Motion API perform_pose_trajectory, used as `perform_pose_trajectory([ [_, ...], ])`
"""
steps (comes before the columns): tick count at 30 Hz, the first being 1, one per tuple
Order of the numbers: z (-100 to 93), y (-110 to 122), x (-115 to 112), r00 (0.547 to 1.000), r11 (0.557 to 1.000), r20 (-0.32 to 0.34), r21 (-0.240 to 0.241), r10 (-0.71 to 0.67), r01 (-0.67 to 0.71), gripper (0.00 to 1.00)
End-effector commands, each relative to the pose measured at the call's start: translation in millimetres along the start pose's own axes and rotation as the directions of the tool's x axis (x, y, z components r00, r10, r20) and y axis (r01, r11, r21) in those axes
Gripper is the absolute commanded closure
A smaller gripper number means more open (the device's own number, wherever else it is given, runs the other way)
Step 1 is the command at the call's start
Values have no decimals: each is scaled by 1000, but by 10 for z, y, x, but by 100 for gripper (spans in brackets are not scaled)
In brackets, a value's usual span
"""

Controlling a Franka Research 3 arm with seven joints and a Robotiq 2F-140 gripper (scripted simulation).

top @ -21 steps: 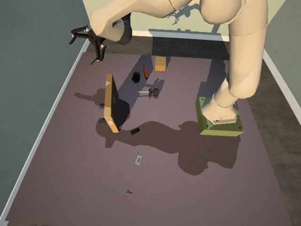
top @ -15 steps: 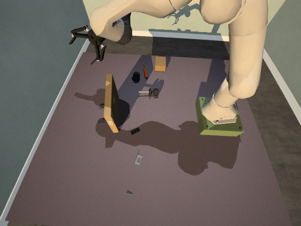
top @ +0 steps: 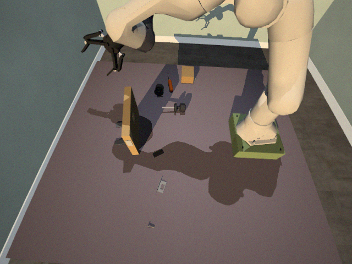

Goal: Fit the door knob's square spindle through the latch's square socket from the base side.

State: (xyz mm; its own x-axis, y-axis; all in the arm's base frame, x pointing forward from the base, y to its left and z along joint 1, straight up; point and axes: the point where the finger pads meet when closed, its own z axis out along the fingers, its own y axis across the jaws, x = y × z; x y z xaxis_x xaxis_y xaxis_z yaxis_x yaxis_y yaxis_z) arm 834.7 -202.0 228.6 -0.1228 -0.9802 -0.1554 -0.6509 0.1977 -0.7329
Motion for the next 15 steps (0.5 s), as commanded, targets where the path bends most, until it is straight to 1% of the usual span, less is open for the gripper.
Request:
perform_pose_trajectory([
  [1, -89, 114, -12, 995, 994, 11, -31, -100, 100, 0],
  [2, -153, 209, -20, 986, 985, 22, -54, -166, 167, 0],
  [4, -335, 498, -35, 946, 940, 57, -107, -320, 325, 0],
  [5, -335, 498, -35, 938, 932, 62, -112, -340, 345, 0],
  [8, -335, 498, -35, 938, 932, 62, -112, -340, 345, 0],
  [9, -455, 696, -37, 893, 882, 96, -145, -439, 449, 0],
  [14, -455, 696, -37, 893, 882, 96, -145, -439, 449, 0],
  [15, -594, 930, -32, 831, 812, 140, -176, -539, 556, 0],
])
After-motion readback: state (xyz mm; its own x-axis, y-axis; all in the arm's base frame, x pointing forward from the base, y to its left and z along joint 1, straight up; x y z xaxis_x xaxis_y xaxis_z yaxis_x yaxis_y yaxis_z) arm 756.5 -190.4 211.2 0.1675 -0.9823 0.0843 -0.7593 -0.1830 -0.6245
